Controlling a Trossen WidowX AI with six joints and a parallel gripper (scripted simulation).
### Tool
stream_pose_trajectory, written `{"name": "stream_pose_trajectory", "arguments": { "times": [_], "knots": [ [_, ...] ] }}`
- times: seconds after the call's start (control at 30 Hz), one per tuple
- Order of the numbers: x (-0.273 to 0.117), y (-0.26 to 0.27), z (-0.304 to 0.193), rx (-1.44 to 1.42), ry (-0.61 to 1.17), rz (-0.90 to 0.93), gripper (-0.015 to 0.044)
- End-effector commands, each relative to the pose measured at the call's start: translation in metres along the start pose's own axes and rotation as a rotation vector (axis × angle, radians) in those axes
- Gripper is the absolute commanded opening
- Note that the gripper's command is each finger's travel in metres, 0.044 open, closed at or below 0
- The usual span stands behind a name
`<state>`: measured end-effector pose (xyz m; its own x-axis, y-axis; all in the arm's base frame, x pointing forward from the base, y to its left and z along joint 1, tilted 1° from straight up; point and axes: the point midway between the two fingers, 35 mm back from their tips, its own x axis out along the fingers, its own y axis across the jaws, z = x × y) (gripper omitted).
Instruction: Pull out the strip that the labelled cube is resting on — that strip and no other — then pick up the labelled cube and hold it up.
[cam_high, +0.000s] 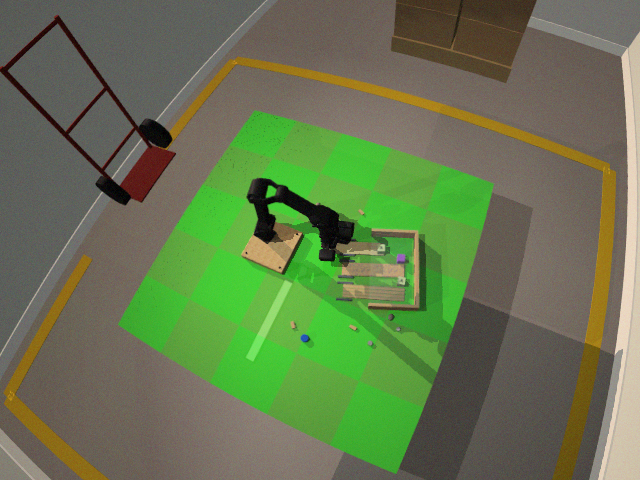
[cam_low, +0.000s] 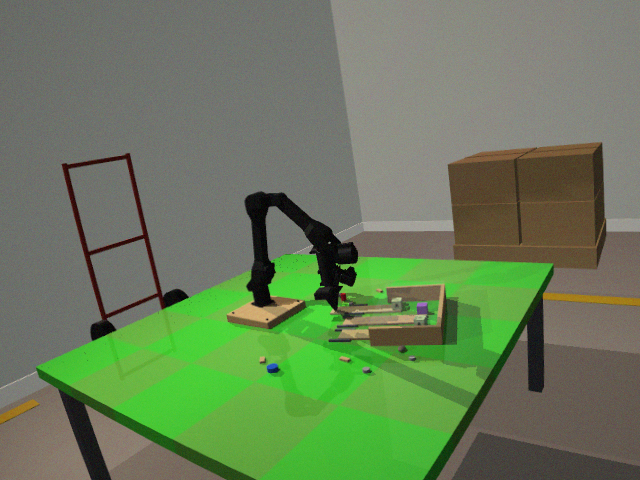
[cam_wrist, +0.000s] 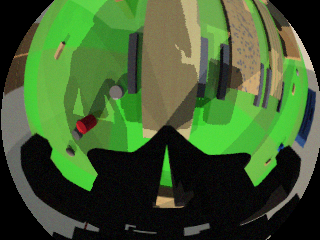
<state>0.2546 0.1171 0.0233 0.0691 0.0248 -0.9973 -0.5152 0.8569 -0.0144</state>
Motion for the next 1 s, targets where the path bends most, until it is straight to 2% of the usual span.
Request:
{"name": "stream_pose_trajectory", "arguments": {
  "times": [0.0,0.97],
  "knots": [
    [0.006,0.001,-0.015,-0.003,0.032,0.003,0.0],
    [0.006,0.0,-0.054,-0.003,0.035,0.003,0.0]
  ]
}}
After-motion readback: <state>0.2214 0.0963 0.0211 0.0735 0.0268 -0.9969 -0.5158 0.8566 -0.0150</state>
